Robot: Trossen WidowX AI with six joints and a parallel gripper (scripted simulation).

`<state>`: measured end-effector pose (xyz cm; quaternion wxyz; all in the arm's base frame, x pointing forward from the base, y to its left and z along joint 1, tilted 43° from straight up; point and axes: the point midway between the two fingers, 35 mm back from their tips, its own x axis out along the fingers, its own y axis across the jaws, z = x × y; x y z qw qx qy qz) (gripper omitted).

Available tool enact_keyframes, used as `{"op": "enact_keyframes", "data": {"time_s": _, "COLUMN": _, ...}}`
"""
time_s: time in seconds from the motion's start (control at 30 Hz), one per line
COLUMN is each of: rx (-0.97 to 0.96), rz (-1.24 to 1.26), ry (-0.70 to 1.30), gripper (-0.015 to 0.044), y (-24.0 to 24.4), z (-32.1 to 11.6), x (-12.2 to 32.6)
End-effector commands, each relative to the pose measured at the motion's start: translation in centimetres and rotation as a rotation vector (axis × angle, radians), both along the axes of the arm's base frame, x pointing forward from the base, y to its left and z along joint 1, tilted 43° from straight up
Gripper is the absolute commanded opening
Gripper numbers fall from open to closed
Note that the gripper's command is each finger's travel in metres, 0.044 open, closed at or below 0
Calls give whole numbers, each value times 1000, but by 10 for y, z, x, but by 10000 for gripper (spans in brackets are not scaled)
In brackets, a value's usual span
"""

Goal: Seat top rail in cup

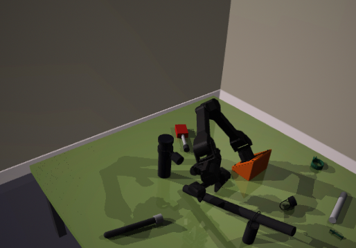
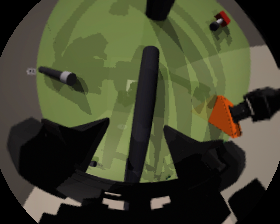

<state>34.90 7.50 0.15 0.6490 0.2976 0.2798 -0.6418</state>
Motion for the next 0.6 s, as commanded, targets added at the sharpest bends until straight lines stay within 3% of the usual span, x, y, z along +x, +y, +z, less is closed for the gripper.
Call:
{"op": "enact_keyframes", "data": {"time_s": 0.0, "rx": -8, "rz": 3, "ry": 7, "gripper": 440, "y": -6, "z": -5, "x": -1}}
{"op": "enact_keyframes", "data": {"time_s": 0.57, "rx": -9, "rz": 3, "ry": 6, "gripper": 440, "y": -25, "z": -25, "x": -1}}
